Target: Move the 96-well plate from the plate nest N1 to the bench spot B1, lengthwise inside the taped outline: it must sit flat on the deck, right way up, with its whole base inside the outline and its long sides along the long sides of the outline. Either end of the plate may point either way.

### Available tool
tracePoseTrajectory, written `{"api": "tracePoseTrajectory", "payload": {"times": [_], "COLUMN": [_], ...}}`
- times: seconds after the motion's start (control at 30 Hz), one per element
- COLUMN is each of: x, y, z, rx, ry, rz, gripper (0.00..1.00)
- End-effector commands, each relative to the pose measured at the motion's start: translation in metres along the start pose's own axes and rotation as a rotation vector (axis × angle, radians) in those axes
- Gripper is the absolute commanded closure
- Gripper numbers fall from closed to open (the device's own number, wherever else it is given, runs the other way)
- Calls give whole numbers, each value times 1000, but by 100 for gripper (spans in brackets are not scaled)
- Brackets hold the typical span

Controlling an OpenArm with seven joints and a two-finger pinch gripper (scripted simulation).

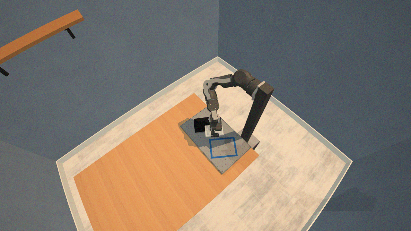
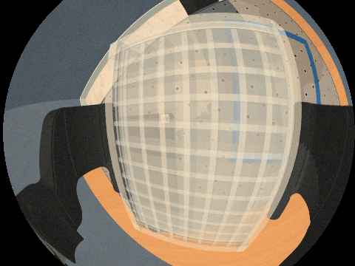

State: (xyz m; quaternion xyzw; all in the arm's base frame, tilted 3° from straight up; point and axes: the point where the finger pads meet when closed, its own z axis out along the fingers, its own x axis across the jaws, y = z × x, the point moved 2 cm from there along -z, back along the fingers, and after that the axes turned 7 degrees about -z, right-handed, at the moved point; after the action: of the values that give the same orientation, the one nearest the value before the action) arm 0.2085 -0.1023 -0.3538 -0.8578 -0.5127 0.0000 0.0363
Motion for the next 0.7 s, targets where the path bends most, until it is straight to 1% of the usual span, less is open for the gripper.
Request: {"api": "tracePoseTrajectory", "payload": {"times": [0.0, 0.27, 0.43, 0.67], "x": [-2, -2, 36, 36], "y": [2, 2, -14, -14], "z": [0, 0, 3, 3], "rx": [-6, -6, -6, -6], "ry": [-14, -14, -14, -14], "rz": [7, 7, 7, 7], "gripper": [100, 100, 100, 100]}}
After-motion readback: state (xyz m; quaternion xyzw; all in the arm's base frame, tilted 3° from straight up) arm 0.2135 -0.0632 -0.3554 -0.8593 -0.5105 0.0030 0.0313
